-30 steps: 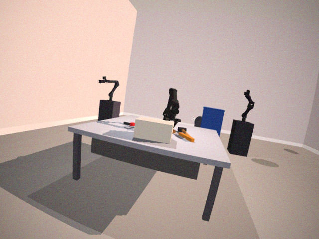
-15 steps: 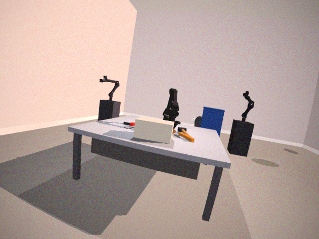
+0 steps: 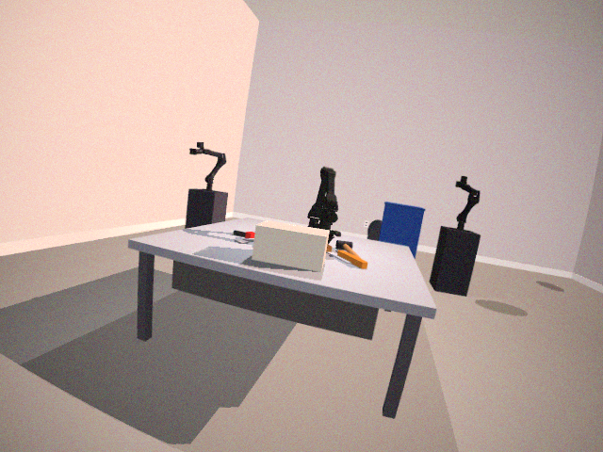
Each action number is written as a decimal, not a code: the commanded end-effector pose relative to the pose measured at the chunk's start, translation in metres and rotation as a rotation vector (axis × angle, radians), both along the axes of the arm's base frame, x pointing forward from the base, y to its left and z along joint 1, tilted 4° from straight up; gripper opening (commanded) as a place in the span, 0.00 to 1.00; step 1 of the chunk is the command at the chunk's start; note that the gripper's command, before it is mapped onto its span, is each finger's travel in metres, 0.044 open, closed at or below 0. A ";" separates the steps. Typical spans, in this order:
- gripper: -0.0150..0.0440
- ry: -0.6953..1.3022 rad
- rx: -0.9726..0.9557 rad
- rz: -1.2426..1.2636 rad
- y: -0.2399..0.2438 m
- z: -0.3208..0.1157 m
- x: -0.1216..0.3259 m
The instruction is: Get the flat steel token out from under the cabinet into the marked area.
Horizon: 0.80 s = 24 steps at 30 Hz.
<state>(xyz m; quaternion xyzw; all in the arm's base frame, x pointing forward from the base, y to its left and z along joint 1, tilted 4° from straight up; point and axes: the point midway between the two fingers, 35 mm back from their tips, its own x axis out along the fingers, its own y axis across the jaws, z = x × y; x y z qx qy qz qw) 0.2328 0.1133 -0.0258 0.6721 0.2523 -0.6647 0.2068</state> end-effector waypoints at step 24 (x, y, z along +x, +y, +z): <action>0.25 0.003 -0.001 0.000 -0.006 0.002 -0.008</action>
